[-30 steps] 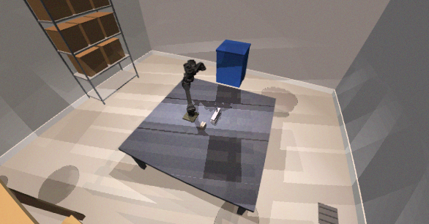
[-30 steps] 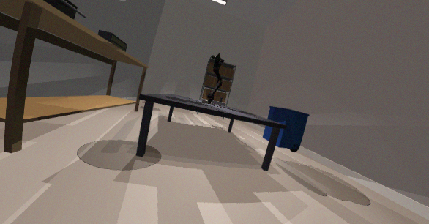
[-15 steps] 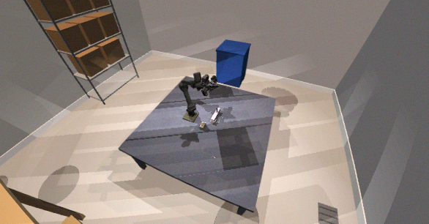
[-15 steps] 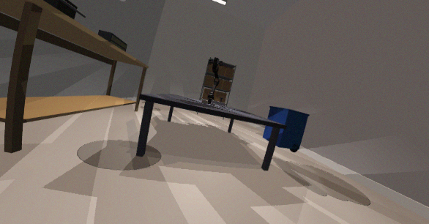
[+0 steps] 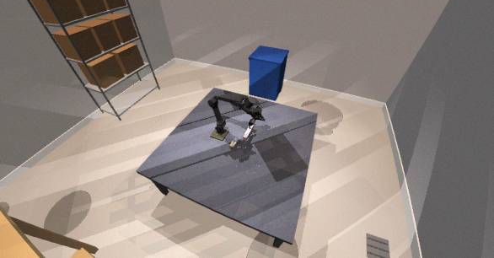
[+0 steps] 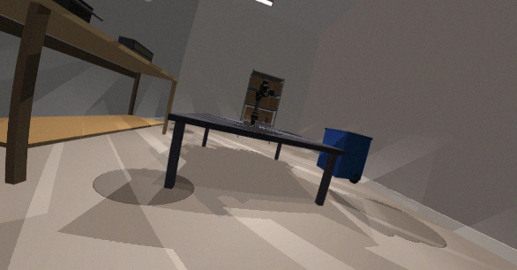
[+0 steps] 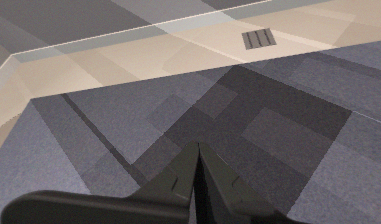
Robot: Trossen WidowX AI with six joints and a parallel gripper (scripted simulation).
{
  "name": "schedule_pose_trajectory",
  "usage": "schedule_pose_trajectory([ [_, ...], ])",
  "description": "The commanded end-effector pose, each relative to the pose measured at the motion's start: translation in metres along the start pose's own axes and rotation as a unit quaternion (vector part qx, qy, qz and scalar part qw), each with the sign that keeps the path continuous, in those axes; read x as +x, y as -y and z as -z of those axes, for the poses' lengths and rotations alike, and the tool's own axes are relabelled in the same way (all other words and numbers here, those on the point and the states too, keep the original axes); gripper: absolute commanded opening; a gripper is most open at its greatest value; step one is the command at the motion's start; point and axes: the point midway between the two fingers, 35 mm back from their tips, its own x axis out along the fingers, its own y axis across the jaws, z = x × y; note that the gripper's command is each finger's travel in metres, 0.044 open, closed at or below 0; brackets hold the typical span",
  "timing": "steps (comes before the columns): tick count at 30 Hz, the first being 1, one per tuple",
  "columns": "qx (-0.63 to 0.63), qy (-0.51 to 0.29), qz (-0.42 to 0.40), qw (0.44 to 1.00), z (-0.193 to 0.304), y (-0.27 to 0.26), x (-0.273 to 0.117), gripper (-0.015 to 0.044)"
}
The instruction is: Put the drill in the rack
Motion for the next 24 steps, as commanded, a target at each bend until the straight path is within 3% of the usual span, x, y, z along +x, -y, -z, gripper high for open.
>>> schedule_pose_trajectory([
  [1, -0.006, -0.137, 0.019, 0.99, 0.069, -0.013, 0.02, 0.0],
  [6, -0.041, -0.297, 0.054, 0.952, 0.15, -0.025, 0.018, 0.0],
  [12, -0.112, -0.46, 0.111, 0.874, 0.227, -0.028, -0.013, 0.0],
  [24, -0.12, -0.472, 0.114, 0.866, 0.233, -0.028, -0.015, 0.0],
])
